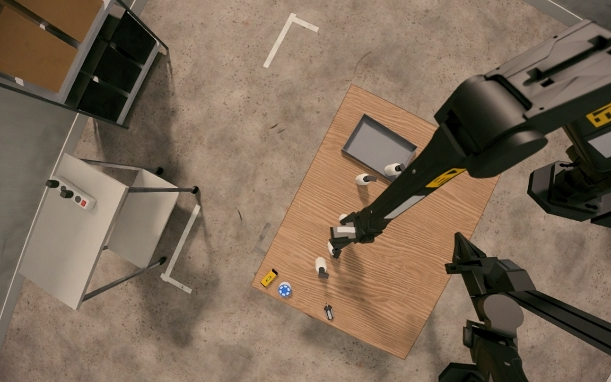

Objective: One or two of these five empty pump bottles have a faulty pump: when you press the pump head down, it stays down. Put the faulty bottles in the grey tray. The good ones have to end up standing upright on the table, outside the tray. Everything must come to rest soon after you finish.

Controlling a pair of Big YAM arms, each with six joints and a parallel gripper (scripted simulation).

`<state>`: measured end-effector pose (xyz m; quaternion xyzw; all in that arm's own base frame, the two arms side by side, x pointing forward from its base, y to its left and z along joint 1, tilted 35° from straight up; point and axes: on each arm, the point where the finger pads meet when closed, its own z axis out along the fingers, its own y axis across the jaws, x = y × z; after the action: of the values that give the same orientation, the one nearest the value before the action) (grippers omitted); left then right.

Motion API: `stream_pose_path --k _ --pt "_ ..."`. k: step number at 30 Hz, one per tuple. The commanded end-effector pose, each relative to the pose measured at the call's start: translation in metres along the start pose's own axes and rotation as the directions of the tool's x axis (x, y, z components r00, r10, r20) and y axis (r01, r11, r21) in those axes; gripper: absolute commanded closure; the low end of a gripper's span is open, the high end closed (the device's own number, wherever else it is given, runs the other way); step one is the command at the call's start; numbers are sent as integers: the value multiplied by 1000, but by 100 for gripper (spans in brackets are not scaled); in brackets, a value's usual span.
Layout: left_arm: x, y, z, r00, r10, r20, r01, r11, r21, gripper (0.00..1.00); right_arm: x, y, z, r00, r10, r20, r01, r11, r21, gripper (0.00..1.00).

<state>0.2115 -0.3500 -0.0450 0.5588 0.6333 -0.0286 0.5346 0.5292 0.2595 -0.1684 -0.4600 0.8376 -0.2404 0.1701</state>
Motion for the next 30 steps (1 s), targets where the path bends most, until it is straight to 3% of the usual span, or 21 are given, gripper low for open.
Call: stream_pose_path --k 1,11,24,30 --pt "-8 6 1 1000 0 23 0 1000 -18 100 -4 -10 13 1000 17 11 -17 1000 7 49" --pt "-8 6 1 1000 0 23 0 1000 -18 100 -4 -10 25 1000 17 11 -17 1000 7 49" --pt "-8 6 1 1000 0 23 0 1000 -18 100 -10 -6 13 999 20 29 -21 1000 11 70" --pt "-8 6 1 1000 0 23 0 1000 -18 100 -7 -4 14 999 20 26 -21 1000 10 73"
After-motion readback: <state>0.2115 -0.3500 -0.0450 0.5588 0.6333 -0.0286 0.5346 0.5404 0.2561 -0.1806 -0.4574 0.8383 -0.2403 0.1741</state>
